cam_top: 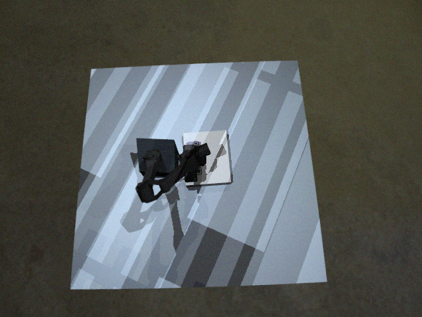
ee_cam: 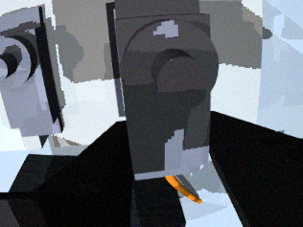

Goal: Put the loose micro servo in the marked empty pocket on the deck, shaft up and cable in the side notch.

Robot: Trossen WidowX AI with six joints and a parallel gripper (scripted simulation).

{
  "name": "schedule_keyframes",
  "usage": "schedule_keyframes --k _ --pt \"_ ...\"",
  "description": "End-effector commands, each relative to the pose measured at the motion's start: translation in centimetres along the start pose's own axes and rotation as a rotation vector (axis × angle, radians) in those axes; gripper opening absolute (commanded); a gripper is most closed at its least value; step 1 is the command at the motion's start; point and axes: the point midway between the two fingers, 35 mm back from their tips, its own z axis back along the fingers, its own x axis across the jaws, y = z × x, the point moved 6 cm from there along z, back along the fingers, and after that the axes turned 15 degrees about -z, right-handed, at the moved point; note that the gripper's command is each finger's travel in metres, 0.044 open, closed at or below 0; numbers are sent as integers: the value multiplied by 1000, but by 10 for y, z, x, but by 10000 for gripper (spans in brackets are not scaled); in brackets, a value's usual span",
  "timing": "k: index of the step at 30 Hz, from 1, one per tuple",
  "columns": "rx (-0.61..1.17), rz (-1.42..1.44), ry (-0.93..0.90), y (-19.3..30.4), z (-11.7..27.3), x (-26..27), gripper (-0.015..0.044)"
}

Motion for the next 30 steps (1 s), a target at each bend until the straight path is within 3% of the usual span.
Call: schedule_keyframes --k 1,30 --pt "-5 3 2 -1 -3 0 0" --pt "-6 3 3 -1 -21 0 0"
